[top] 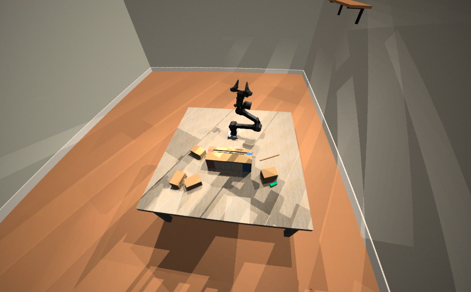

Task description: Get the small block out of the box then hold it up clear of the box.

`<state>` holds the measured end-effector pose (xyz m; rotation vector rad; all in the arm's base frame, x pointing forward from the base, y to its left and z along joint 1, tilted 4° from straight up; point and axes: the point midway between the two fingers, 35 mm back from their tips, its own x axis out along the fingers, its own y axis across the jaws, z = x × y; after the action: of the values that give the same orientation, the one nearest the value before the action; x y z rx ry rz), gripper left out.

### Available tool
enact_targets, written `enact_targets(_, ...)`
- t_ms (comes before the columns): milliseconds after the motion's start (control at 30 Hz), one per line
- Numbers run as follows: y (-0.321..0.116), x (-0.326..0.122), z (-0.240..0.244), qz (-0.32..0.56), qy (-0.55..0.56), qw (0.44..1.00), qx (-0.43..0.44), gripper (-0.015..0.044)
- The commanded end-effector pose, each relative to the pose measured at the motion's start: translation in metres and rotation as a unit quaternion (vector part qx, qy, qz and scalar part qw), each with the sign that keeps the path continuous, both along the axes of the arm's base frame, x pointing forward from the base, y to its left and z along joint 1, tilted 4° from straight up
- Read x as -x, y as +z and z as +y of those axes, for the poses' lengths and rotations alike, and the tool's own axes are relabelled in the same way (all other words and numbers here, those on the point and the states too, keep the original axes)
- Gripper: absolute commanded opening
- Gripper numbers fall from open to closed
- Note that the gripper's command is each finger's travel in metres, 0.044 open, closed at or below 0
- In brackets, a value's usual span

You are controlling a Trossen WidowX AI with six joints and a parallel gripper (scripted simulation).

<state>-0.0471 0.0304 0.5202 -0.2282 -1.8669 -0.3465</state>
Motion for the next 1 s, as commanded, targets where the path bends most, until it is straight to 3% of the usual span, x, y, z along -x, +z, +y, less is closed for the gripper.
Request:
enact_targets(0,0.001,0.0,-0.003,0.0,0.0,1.0,-0.005,0.04)
enact_targets(267,0.017,-0.023,-0.112,0.071,-0.013,0.972,-0.225,0.04)
enact_targets(533,-0.003,-0.104,-0.207,0.25,-0.019,0.88,-0.403,0.04)
enact_targets(733,-0.041,-0.189,-0.24,0.431,-0.028,0.776,-0.46,0.04)
enact_targets(967,-0.1,-0.285,-0.231,0.65,-0.056,0.625,-0.429,0.04)
